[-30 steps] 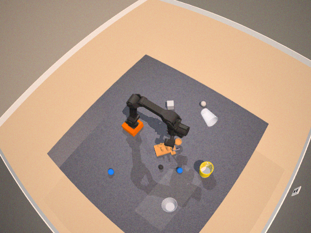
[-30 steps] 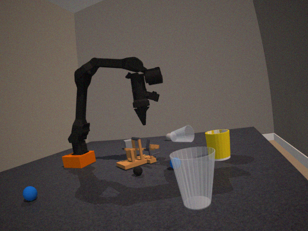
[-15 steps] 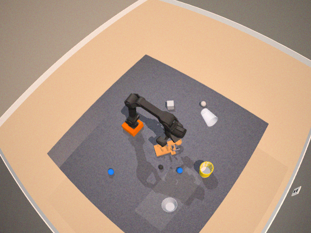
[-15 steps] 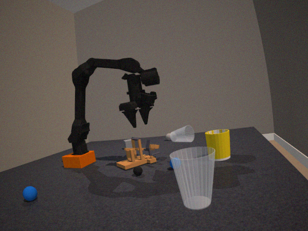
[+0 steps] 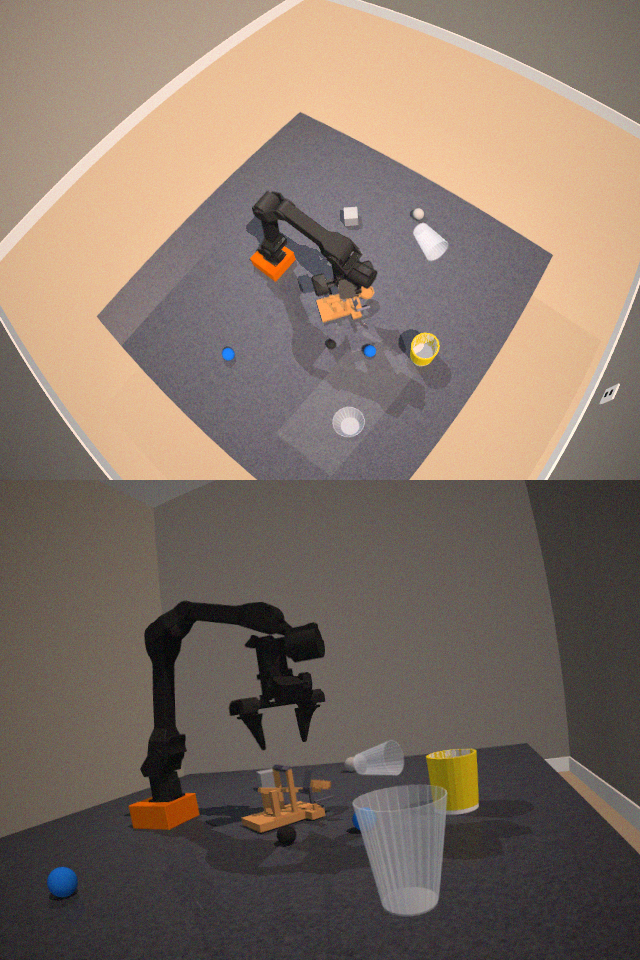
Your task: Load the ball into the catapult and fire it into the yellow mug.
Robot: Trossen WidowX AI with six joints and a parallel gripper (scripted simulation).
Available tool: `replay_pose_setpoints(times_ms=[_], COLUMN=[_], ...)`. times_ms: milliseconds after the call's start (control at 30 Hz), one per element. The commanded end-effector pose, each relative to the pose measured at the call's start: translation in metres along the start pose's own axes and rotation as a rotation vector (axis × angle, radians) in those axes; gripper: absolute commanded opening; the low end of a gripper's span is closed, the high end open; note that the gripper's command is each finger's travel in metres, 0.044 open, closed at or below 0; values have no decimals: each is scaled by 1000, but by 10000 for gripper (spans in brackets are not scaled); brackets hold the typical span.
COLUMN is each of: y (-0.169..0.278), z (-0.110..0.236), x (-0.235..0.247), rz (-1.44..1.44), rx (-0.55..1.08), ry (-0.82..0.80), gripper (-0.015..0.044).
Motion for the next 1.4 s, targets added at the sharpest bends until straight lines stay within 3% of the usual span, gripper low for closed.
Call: replay_pose_setpoints(times_ms=[0,1367], y=[0,-6], z=[-2,-17], x=[-6,-54], rz=[-149,-1544], rx=[3,-1], ry=[0,11], gripper=[440,440])
Point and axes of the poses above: the point midway between the two fingers, 35 mm back from their tips, its own z axis back along the fingers, its own x axis across the jaws, y = z × x, the point moved 1 cm from there along z, back along the fingers, and after that the axes turned 14 degrees about -z, right-handed, at the moved point
